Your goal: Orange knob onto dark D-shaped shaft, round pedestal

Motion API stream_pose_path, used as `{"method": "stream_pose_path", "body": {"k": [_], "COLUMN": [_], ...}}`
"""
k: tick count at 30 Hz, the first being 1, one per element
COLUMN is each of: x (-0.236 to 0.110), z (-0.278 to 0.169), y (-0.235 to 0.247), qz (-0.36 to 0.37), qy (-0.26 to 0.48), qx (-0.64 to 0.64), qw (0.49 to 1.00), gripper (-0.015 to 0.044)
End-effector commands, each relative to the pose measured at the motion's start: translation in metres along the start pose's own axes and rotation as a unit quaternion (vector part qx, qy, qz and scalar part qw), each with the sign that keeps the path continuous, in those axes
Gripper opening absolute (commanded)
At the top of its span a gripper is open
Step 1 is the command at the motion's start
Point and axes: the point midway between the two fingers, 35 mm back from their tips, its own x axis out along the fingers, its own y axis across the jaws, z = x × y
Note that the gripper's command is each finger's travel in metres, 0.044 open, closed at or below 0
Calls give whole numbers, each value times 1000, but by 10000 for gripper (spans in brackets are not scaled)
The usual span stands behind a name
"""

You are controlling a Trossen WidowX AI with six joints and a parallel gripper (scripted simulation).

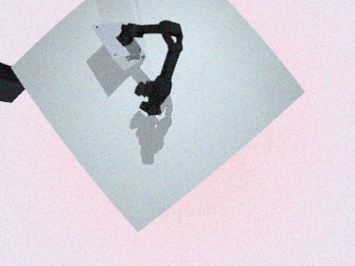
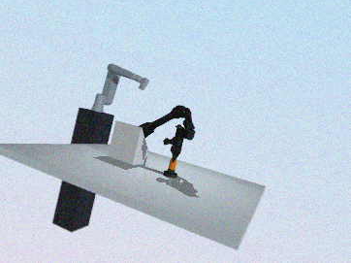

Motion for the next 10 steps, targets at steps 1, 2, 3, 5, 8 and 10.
{"method": "stream_pose_path", "body": {"k": [1, 2, 3, 5, 8, 10], "x": [-59, -59, -59, -59, -59, -59], "z": [0, 0, 0, 0, 0, 0], "y": [-1, -1, -1, 1, 1, 1], "qz": [10, 10, 10, 10, 10, 10], "qy": [7, 7, 7, 7, 7, 7], "qx": [-7, -7, -7, -7, -7, -7], "qw": [1000, 1000, 1000, 1000, 1000, 1000], "gripper": [440, 440, 440, 440, 440, 440]}}
